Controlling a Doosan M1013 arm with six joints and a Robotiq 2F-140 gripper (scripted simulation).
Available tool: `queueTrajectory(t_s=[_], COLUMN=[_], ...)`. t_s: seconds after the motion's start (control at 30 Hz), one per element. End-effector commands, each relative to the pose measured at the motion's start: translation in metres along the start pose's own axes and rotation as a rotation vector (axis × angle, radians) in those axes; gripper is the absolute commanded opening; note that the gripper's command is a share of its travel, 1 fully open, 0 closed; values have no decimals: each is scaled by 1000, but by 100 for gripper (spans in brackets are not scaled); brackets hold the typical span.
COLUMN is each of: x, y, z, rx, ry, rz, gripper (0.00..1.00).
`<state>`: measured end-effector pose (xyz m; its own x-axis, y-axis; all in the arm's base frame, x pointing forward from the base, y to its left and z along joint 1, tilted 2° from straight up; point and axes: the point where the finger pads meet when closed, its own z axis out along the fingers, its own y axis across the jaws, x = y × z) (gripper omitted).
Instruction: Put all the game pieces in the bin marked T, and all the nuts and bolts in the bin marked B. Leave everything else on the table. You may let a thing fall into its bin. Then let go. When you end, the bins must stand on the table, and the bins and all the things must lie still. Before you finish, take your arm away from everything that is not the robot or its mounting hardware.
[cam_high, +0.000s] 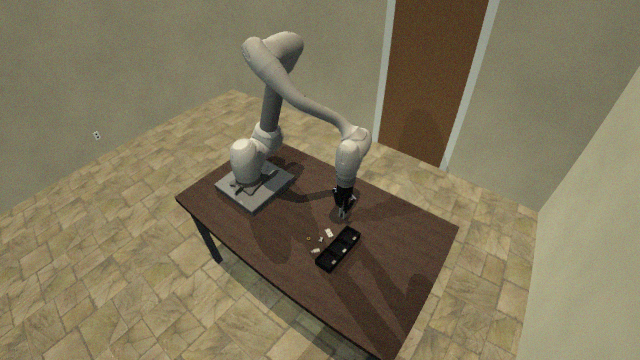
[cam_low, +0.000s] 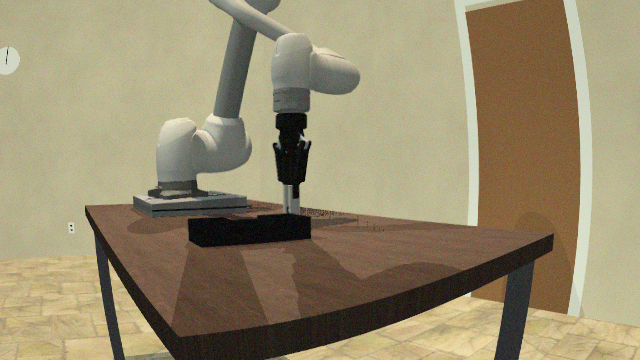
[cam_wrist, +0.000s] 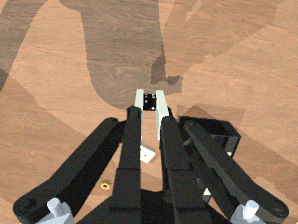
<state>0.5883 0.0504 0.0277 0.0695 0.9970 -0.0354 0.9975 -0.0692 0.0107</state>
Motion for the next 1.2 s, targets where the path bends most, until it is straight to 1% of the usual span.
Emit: queueTrajectory(t_s=[0.0,0.17,0.57,0.63,0.67,1.03,1.1,1.17], x=[0,0,0,0,0,-60,-60,-71], y=[0,0,0,0,0,27,27,32], z=[-4,-21,-21,-27,-27,-27,-27,-27], rx=[0,0,0,0,0,0,0,0], ry=[0,0,0,0,0,0,0,0], rz=[0,0,0,0,0,0,0,0], gripper=[7,7,7,7,7,7,7,7])
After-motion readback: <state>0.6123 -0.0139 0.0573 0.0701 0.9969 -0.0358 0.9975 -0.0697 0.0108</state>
